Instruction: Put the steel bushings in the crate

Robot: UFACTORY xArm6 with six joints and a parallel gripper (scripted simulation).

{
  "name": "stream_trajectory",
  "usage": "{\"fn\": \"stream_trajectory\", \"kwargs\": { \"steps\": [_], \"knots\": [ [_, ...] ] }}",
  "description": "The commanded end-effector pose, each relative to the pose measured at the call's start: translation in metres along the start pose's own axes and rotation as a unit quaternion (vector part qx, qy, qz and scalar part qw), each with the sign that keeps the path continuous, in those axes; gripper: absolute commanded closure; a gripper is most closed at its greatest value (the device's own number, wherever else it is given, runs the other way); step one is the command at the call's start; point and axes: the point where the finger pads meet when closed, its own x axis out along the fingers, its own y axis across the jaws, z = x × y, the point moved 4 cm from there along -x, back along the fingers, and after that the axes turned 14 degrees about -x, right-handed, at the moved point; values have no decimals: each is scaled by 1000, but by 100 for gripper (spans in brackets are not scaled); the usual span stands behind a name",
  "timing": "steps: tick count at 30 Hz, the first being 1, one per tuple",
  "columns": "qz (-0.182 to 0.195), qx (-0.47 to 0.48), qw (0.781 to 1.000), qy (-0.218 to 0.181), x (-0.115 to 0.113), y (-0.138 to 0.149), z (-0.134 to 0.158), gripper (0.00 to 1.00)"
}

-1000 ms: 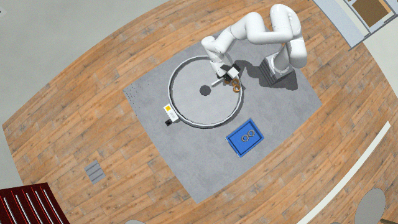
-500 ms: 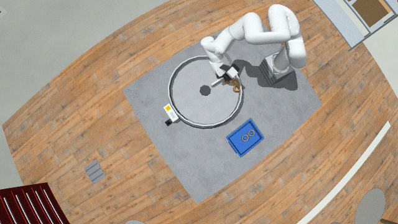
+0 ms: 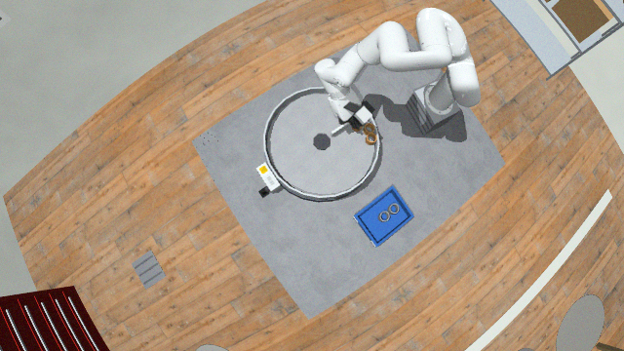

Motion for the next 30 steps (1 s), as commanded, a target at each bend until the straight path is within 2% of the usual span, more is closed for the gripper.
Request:
{"fn": "stream_trajectory", "kwargs": {
  "steps": [1,30],
  "knots": [
    [1,-1,1000,-1,-1,1,0,90],
    [1,-1,1000,-1,4,0,4,90]
  ]
}}
